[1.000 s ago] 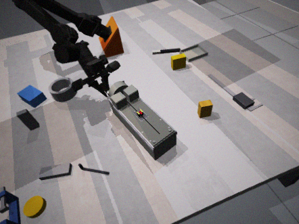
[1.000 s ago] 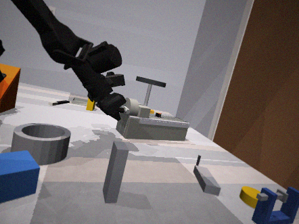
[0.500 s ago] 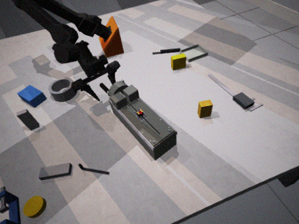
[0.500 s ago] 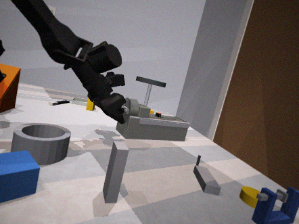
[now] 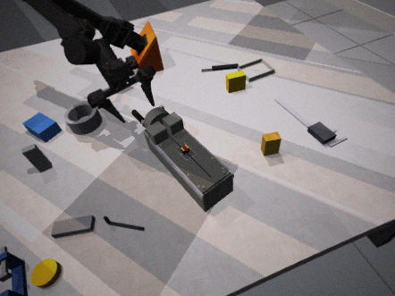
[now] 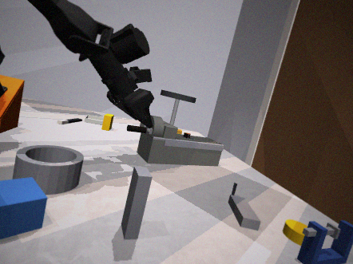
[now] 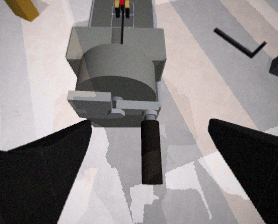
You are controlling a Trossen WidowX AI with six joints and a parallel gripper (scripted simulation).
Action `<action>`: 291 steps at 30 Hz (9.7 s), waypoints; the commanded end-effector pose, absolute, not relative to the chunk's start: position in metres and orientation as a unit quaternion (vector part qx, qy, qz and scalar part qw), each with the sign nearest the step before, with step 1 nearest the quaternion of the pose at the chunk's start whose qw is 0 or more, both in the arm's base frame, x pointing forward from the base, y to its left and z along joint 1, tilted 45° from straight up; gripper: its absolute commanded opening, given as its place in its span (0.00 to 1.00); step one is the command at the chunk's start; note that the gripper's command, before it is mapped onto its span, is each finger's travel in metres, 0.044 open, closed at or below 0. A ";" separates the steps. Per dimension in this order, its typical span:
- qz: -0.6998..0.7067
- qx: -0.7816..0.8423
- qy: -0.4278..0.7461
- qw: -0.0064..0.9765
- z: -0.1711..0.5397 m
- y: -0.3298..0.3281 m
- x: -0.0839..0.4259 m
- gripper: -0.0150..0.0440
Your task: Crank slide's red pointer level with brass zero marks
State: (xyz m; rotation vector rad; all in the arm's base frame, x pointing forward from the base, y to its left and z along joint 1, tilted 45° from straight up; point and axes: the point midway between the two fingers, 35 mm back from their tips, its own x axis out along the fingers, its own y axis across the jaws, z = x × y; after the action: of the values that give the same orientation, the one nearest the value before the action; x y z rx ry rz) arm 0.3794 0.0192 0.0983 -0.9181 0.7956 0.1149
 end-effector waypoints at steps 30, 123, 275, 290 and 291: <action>-0.031 -0.384 0.361 0.849 0.140 0.127 0.442 1.00; 0.049 -0.429 0.369 0.823 0.124 0.044 0.378 1.00; 0.048 -0.430 0.368 0.823 0.066 0.035 0.365 0.25; 0.048 -0.430 0.368 0.823 0.064 0.036 0.365 0.25; 0.048 -0.430 0.368 0.823 0.063 0.036 0.365 0.25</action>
State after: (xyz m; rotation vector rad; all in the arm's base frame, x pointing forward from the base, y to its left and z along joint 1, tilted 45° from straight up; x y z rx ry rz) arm 0.3685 0.0301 0.0695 -0.9152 0.7762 0.0749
